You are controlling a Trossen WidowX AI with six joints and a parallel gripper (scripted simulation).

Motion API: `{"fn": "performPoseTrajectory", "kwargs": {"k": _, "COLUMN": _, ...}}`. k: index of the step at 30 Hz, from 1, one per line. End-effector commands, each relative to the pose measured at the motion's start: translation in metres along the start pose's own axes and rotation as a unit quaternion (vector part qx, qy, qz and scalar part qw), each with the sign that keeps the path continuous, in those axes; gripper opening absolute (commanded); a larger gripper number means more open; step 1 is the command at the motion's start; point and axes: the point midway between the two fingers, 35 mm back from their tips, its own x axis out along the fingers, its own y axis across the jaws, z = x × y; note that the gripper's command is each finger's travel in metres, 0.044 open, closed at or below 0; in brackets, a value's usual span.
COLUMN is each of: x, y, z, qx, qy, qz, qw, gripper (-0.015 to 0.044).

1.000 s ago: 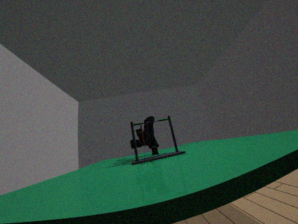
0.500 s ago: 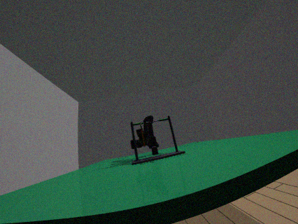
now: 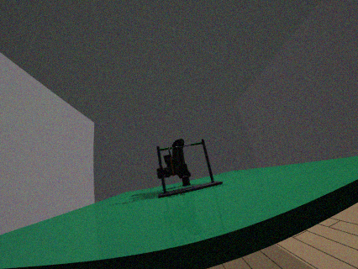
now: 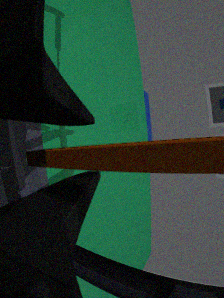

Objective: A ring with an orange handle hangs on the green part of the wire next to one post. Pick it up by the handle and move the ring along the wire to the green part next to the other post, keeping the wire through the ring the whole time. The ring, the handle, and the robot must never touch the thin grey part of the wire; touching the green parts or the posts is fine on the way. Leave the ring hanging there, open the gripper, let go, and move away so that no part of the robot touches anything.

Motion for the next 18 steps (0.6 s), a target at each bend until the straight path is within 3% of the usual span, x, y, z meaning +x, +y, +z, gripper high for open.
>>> {"fn": "performPoseTrajectory", "kwargs": {"k": 1, "x": 0.0008, "y": -0.0010, "z": 0.0023, "qx": 0.000, "qy": -0.003, "qz": -0.001, "qw": 1.000, "gripper": 0.0160}}
{"fn": "performPoseTrajectory", "kwargs": {"k": 4, "x": 0.0008, "y": -0.0010, "z": 0.0023, "qx": 0.000, "qy": -0.003, "qz": -0.001, "qw": 1.000, "gripper": 0.0160}}
{"fn": "performPoseTrajectory", "kwargs": {"k": 9, "x": 0.0000, "y": 0.0000, "z": 0.0000, "qx": 0.000, "qy": 0.000, "qz": 0.000, "qw": 1.000, "gripper": 0.0029}}
{"fn": "performPoseTrajectory", "kwargs": {"k": 11, "x": 0.0000, "y": 0.0000, "z": 0.0000, "qx": 0.000, "qy": 0.000, "qz": 0.000, "qw": 1.000, "gripper": 0.0015}}
{"fn": "performPoseTrajectory", "kwargs": {"k": 18, "x": 0.0000, "y": 0.0000, "z": 0.0000, "qx": 0.000, "qy": 0.000, "qz": 0.000, "qw": 1.000, "gripper": -0.0150}}
